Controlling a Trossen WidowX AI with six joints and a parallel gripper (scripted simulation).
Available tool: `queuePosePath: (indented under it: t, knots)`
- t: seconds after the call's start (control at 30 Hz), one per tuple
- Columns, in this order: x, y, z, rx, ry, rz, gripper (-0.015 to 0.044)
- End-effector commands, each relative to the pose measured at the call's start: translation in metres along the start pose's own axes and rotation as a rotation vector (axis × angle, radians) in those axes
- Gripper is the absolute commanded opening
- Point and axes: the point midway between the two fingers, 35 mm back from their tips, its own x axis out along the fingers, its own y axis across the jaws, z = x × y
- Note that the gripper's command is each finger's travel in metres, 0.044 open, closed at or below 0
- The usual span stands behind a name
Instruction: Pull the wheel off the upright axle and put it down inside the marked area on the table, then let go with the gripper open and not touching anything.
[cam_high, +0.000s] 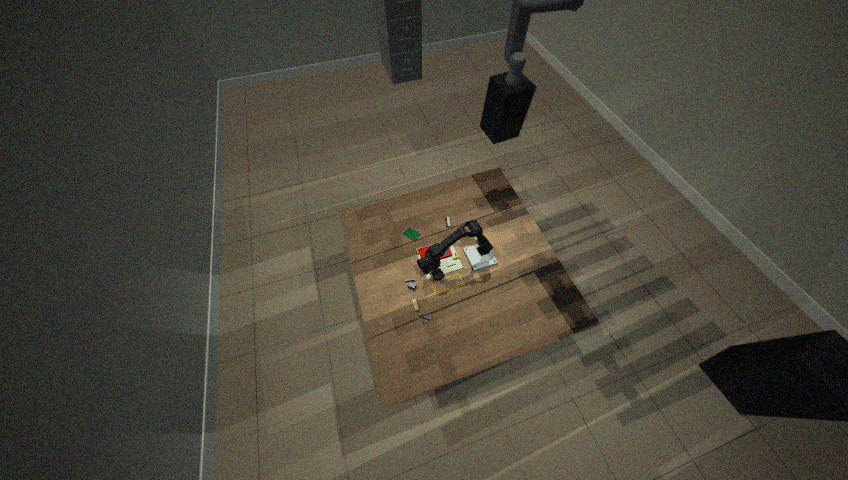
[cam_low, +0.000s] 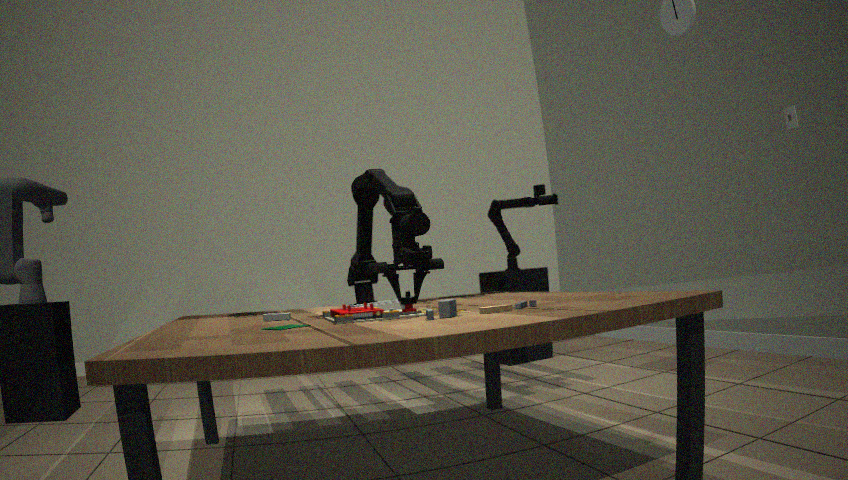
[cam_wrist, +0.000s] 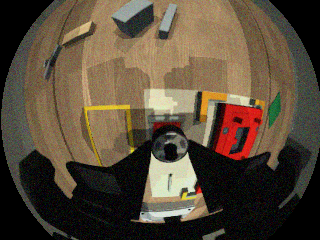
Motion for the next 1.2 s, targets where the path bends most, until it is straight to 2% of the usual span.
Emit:
queuePosePath:
  t: [0.0,0.1,1.17]
  knots:
    - [-0.001,0.0,0.0,0.0,0.0,0.0,0.0063]
    - [-0.002,0.0,0.0,0.0,0.0,0.0,0.0]
    - [-0.012,0.0,0.001,-0.001,-0.001,0.001,0.0]
